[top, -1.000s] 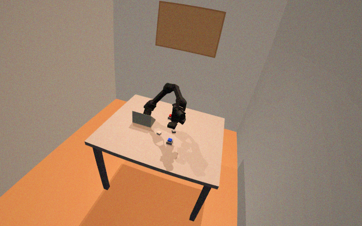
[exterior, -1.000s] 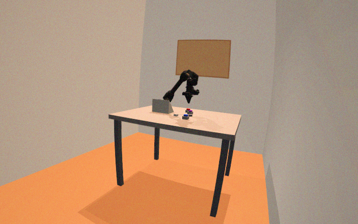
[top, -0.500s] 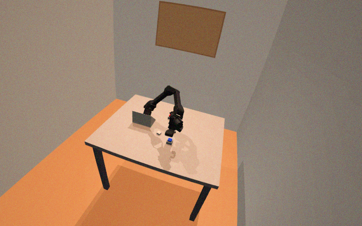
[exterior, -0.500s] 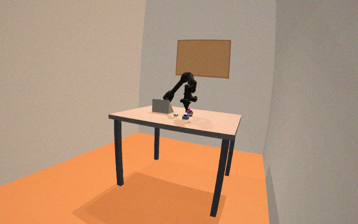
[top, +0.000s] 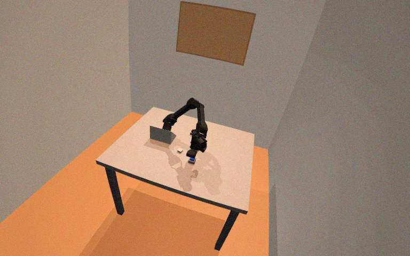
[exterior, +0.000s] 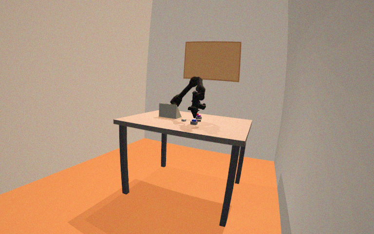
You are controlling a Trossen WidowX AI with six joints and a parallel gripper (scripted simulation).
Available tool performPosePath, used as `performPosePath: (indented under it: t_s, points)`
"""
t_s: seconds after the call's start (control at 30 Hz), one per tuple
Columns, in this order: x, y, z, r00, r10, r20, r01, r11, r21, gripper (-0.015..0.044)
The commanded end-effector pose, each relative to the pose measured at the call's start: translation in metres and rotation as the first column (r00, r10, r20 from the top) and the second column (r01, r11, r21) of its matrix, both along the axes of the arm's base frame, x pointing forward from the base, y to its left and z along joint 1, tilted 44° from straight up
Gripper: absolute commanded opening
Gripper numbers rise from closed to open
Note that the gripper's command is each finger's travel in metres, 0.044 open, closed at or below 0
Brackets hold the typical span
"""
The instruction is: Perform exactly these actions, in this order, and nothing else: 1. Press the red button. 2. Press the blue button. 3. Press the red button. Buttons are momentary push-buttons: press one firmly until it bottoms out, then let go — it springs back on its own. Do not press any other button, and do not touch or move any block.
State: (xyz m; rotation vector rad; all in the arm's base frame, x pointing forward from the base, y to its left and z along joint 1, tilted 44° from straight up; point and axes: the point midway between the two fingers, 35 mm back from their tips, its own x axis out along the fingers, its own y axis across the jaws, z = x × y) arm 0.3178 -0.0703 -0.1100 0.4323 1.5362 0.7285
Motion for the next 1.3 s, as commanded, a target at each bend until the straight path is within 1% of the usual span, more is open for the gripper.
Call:
performPosePath:
  t_s: [0.0, 0.3, 1.27]
  points:
    - [-0.0029, 0.0064, -0.006, 1.0, -0.003, -0.011, 0.003, 1.0, 0.009, 0.002]
    - [-0.0048, 0.0154, -0.0154, 1.0, -0.003, -0.011, 0.003, 1.0, 0.01, 0.002]
    - [-0.0048, 0.0156, -0.0156, 1.0, -0.003, -0.011, 0.003, 1.0, 0.01, 0.002]
